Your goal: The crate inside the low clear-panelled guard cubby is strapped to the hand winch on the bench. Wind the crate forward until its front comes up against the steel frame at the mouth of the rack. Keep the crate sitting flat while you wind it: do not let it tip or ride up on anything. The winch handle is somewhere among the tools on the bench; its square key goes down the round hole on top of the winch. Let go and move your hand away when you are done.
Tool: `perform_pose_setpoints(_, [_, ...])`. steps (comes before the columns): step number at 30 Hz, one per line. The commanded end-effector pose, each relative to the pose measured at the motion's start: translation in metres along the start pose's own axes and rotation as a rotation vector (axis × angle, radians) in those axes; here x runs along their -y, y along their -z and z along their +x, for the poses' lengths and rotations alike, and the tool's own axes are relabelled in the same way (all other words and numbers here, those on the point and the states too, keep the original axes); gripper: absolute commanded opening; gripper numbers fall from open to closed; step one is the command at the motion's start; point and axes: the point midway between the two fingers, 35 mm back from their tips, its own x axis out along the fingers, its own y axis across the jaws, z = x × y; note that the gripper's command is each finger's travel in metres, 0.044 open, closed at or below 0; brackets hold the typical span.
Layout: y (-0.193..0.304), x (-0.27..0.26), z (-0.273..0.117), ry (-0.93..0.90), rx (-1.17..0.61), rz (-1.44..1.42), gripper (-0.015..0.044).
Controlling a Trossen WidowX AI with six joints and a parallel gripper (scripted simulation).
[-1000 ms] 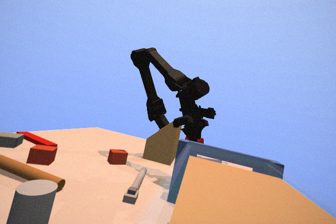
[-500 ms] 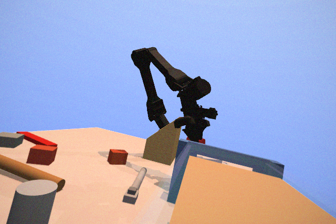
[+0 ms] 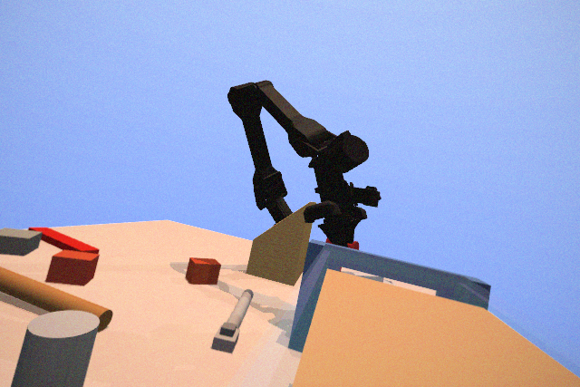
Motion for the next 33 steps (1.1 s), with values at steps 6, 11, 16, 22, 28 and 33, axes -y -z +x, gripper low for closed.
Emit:
perform_pose_setpoints(6, [-0.008, 0.004, 0.007, 0.006, -0.007, -0.008, 0.0])
perform_pose_setpoints(11, [-0.012, 0.006, 0.009, 0.006, -0.006, -0.008, 0.0])
perform_pose_setpoints(16, [-0.016, 0.008, 0.011, 0.006, -0.006, -0.008, 0.0])
perform_pose_setpoints(22, [-0.022, 0.01, 0.013, 0.007, -0.006, -0.008, 0.0])
perform_pose_setpoints(28, [-0.027, 0.011, 0.016, 0.007, -0.006, -0.008, 0.0])
perform_pose_setpoints(33, [-0.032, 0.012, 0.018, 0.007, -0.005, -0.007, 0.0])
